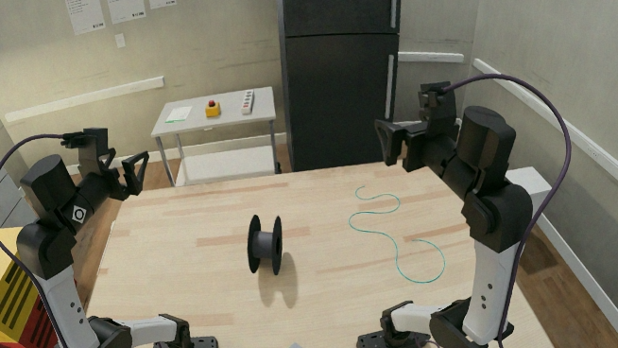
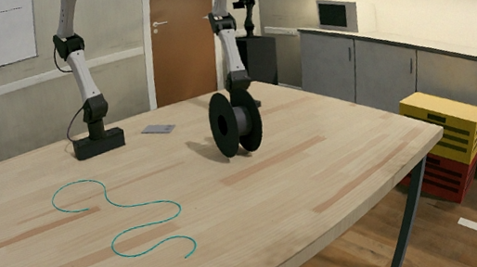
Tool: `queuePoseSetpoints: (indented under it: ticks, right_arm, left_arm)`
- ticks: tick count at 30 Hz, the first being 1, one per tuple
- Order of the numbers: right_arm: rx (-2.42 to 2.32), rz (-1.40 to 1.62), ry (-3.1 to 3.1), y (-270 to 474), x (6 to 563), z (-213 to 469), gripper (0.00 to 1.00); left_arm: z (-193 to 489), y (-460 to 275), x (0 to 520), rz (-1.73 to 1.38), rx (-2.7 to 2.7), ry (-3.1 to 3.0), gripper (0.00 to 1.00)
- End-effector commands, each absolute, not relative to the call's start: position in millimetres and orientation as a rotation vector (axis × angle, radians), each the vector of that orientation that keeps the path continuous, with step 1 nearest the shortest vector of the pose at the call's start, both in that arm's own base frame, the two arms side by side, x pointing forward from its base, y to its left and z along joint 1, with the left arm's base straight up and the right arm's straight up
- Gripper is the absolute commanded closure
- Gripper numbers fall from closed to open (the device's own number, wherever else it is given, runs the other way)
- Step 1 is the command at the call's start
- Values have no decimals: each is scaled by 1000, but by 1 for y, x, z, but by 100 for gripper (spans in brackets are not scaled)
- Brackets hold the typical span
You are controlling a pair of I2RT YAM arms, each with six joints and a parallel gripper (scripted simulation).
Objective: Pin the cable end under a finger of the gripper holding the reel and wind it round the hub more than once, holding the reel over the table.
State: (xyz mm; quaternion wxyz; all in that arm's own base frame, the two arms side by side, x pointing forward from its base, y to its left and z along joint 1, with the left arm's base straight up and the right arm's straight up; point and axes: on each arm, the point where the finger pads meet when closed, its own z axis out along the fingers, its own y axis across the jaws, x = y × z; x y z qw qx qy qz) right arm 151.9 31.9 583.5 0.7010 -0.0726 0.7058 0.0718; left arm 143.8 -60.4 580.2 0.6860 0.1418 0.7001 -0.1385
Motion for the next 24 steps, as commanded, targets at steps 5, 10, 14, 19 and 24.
queuePoseSetpoints:
  ticks: [5,10,14,19,24]
  right_arm:
    - [-149,160,1551,30,149,589,0]
    - [-145,156,1551,29,149,589,0]
    - [-130,141,1552,26,150,589,0]
    - [-125,136,1553,25,150,589,0]
    - [-114,125,1553,23,150,589,0]
  left_arm:
    - [593,-53,140,-283,281,1520,0]
    - [593,-45,142,-238,237,1525,0]
    - [593,-38,144,-202,203,1529,0]
    - [593,-28,147,-144,146,1533,0]
    - [593,-11,149,-56,60,1538,0]
